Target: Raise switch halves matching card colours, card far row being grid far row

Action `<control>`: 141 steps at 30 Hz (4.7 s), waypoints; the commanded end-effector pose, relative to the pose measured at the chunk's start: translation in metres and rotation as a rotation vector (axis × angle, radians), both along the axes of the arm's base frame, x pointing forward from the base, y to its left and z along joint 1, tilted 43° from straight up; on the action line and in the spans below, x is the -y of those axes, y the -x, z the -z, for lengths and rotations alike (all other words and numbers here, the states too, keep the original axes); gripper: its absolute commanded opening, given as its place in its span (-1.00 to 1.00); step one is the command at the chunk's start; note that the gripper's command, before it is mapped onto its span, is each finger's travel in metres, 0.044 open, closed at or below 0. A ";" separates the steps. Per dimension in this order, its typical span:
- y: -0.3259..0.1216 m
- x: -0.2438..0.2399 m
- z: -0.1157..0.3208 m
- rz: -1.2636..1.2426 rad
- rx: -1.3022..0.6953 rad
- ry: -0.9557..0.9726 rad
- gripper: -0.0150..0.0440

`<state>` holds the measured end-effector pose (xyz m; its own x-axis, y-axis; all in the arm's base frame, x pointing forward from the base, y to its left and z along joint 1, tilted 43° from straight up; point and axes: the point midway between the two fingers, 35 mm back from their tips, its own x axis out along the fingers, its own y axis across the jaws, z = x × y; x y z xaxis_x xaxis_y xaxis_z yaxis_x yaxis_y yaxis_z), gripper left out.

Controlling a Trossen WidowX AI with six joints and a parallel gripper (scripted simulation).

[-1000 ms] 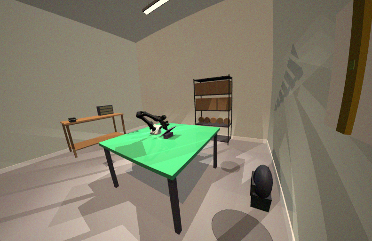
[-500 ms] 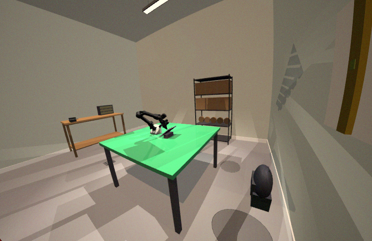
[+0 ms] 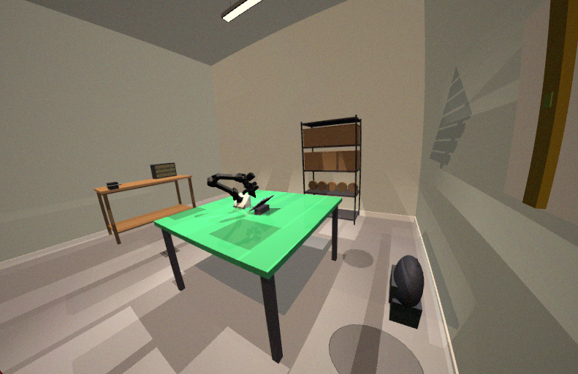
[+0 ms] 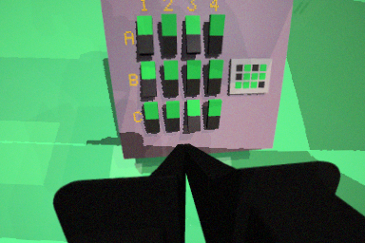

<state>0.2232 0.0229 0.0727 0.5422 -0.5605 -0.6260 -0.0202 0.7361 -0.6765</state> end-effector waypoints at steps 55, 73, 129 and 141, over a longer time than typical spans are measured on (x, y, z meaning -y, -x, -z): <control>-0.030 0.048 0.025 -0.018 0.021 0.003 -0.49; -0.031 0.050 0.027 -0.018 0.021 0.004 -0.49; -0.034 0.043 -0.013 0.018 -0.018 0.004 -0.49; -0.042 0.052 -0.004 0.018 -0.017 0.005 -0.49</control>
<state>0.2652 -0.0269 0.0811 0.5260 -0.5743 -0.6273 -0.0097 0.7335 -0.6796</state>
